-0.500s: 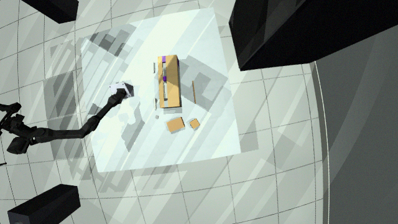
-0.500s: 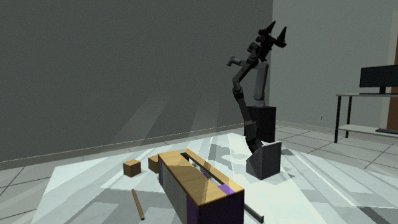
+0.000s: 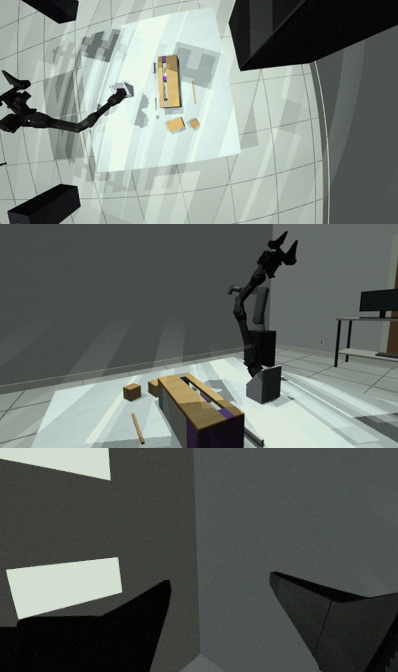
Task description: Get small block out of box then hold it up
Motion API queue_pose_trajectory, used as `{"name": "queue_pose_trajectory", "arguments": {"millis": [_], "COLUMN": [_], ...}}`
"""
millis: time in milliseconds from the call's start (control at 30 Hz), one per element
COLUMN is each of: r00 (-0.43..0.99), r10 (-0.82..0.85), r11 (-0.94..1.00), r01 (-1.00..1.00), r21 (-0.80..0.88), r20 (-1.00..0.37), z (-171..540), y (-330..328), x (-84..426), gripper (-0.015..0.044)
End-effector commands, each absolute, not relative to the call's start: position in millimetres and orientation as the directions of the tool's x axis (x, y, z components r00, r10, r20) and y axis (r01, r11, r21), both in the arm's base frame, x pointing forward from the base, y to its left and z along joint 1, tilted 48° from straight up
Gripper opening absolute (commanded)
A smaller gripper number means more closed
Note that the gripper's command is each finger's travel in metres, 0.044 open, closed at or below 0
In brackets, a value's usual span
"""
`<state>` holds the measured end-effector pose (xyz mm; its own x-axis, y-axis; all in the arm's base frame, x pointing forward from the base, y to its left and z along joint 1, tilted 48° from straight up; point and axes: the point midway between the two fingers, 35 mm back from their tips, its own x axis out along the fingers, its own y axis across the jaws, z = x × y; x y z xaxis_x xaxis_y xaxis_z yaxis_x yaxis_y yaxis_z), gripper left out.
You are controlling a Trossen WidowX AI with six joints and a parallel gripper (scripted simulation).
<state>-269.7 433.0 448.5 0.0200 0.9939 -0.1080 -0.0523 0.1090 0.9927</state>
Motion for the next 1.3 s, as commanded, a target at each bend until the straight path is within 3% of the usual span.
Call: {"name": "queue_pose_trajectory", "arguments": {"millis": [0,600,967,1267], "r00": [0.142,0.55,0.687,0.669], "r10": [0.966,0.655,0.268,-0.123], "r11": [0.23,0.66,0.806,0.768], "r01": [-0.1,-0.082,0.225,0.532], "r21": [0.968,0.747,0.547,0.356], "r20": [-0.215,-0.518,-0.676,-0.733], "z": [397,242,142,73], "y": [471,521,484,410], "x": [-232,-39,91,184], "gripper": [0.04,0.04,0.04,0.04]}}
